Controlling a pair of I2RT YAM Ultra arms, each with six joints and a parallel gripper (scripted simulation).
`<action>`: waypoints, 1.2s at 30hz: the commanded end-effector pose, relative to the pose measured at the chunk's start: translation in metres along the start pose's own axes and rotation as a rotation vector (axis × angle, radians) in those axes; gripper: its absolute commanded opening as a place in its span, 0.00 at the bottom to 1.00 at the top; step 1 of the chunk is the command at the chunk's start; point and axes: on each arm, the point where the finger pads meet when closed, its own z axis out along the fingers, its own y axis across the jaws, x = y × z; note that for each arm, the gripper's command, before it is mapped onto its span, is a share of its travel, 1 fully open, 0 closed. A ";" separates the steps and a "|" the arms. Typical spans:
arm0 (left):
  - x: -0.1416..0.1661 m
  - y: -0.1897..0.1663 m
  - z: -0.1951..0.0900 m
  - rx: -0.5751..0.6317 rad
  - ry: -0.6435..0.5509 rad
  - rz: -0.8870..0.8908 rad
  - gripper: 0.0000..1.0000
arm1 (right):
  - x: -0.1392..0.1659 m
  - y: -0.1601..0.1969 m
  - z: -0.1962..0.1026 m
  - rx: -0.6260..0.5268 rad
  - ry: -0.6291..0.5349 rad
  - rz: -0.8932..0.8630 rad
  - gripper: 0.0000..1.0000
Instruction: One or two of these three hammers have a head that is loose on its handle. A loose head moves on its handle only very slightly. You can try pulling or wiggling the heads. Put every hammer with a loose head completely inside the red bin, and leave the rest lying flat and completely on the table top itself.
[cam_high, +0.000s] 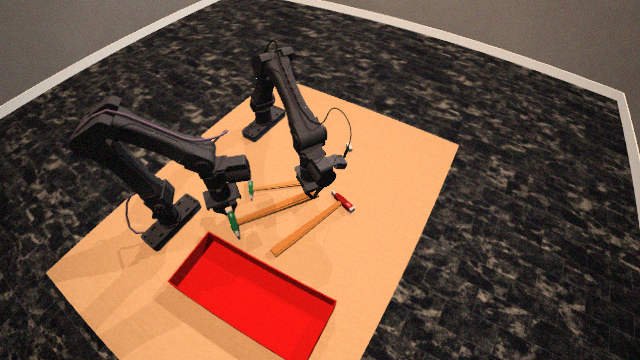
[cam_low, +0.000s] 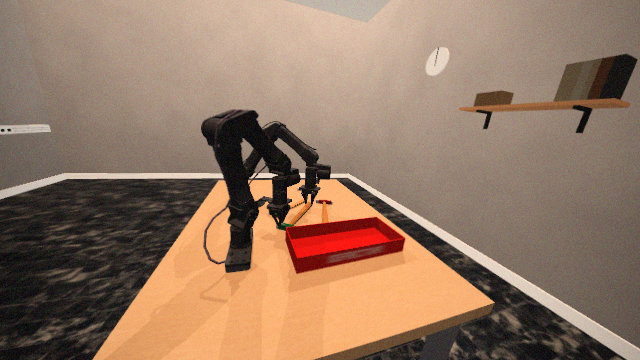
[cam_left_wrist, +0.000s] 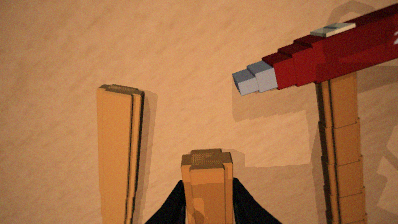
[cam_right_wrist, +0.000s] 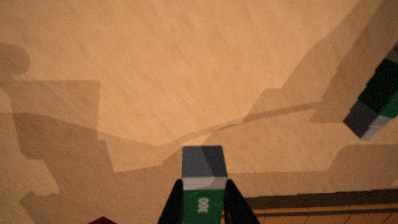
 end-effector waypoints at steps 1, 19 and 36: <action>0.000 -0.002 -0.003 0.009 -0.002 0.002 0.25 | -0.001 0.004 0.003 -0.022 -0.020 0.004 0.04; -0.017 -0.005 -0.001 0.016 -0.054 -0.017 0.25 | -0.005 0.031 0.005 -0.131 -0.030 0.008 0.16; -0.027 -0.007 -0.001 0.021 -0.089 -0.028 0.25 | -0.004 0.041 0.003 -0.086 -0.024 0.001 0.16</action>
